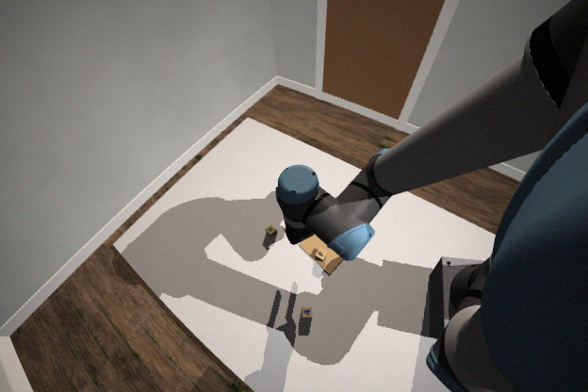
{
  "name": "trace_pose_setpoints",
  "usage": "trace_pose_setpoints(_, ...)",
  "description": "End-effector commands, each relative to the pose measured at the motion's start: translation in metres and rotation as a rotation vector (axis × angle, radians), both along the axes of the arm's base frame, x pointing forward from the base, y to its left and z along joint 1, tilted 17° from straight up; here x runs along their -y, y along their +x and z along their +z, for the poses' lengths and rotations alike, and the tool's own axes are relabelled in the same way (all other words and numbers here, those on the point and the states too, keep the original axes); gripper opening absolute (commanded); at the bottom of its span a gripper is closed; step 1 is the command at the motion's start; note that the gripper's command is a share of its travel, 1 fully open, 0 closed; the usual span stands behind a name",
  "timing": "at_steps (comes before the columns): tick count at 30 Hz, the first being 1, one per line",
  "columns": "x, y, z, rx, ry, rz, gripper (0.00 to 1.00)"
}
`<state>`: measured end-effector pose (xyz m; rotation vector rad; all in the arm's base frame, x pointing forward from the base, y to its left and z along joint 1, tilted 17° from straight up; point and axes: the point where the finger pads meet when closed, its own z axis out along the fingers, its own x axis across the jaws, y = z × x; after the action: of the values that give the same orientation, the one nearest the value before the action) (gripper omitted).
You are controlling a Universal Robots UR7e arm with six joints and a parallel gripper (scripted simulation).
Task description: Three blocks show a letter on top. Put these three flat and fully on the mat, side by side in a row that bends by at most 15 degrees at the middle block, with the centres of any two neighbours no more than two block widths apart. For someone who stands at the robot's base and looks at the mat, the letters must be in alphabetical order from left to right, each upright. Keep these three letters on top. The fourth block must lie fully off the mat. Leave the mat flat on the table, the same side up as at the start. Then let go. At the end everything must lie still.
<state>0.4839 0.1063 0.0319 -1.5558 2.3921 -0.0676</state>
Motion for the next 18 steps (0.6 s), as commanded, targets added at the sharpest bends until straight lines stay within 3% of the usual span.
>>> trace_pose_setpoints(1,-0.002,0.008,0.003,0.014,-0.028,0.103,1.0)
trace_pose_setpoints(18,-0.01,0.036,0.01,0.063,-0.141,0.511,1.0)
